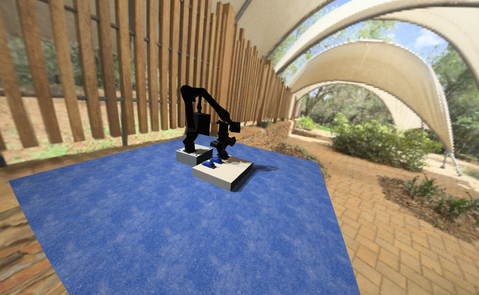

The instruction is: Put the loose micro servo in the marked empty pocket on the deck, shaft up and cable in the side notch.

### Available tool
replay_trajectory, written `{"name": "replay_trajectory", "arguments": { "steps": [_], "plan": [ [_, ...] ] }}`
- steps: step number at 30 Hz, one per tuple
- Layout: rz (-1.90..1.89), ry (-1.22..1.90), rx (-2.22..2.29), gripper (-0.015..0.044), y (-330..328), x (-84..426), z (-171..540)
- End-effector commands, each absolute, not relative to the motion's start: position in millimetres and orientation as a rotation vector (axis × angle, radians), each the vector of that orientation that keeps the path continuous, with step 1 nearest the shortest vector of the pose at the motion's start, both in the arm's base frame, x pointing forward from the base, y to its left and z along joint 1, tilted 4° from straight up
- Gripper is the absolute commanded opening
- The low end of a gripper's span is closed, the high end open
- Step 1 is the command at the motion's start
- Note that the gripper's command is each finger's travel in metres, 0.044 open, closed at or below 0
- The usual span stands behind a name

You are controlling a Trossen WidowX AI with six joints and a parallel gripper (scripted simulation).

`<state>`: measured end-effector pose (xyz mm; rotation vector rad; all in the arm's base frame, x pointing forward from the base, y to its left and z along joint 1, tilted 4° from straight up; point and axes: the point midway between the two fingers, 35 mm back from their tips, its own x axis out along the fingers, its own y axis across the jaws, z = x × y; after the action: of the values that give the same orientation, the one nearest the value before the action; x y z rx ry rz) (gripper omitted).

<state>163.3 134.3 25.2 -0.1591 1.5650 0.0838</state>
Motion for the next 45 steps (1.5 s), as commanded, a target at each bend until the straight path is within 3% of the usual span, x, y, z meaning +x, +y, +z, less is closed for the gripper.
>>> {"name": "replay_trajectory", "arguments": {
  "steps": [1, 19, 26, 40, 45],
  "plan": [
    [0.085, 1.565, -0.162, 0.0000, 133.7, 163.1, 21.3],
    [0.085, 1.565, -0.162, 0.0000, 133.0, 163.1, 8.2],
    [0.085, 1.565, -0.162, 0.0184, 133.3, 163.1, 10.8],
    [0.085, 1.565, -0.162, 0.0187, 132.8, 159.7, 46.1],
    [0.089, 1.564, -0.165, 0.0319, 140.1, 180.4, 56.1]
  ]
}}
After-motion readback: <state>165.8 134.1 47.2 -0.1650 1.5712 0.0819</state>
